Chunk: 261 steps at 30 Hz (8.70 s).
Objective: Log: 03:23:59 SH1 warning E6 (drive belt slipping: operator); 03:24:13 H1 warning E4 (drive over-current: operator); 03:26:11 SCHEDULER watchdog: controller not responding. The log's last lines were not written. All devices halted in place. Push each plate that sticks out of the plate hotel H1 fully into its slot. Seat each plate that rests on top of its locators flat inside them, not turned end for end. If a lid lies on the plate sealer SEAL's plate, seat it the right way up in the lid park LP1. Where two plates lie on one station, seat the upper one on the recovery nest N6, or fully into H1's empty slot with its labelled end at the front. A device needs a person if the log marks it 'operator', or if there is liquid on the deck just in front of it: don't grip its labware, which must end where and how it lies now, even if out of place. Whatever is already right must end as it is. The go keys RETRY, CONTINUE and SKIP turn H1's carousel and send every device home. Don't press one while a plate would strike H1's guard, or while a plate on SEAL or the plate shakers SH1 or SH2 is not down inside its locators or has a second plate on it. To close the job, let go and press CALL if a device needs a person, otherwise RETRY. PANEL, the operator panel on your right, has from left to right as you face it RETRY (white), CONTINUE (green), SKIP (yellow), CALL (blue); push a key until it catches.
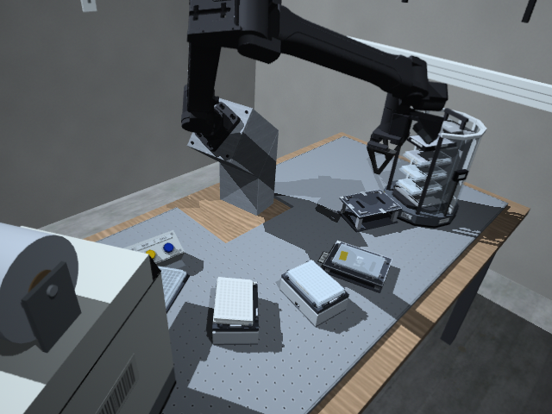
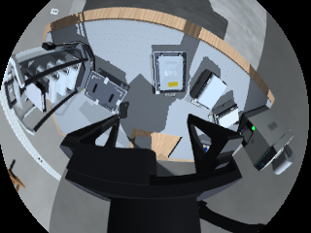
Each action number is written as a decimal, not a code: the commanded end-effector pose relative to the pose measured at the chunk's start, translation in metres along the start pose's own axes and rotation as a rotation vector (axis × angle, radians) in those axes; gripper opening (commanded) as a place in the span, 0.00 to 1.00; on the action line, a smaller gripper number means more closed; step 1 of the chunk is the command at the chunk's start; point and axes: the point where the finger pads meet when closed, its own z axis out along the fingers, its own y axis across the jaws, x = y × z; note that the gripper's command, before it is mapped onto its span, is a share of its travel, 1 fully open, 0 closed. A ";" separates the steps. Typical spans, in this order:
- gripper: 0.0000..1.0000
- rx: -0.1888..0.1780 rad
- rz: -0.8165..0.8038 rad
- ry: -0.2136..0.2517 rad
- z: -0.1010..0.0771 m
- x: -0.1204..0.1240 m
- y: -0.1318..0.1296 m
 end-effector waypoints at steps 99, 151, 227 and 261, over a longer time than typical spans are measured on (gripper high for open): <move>1.00 -0.006 0.516 -0.011 -0.007 0.059 -0.293; 1.00 -0.007 0.898 -0.003 -0.002 0.162 -0.408; 1.00 -0.005 1.288 0.004 0.010 0.319 -0.489; 1.00 0.004 1.296 -0.010 0.155 0.318 -0.501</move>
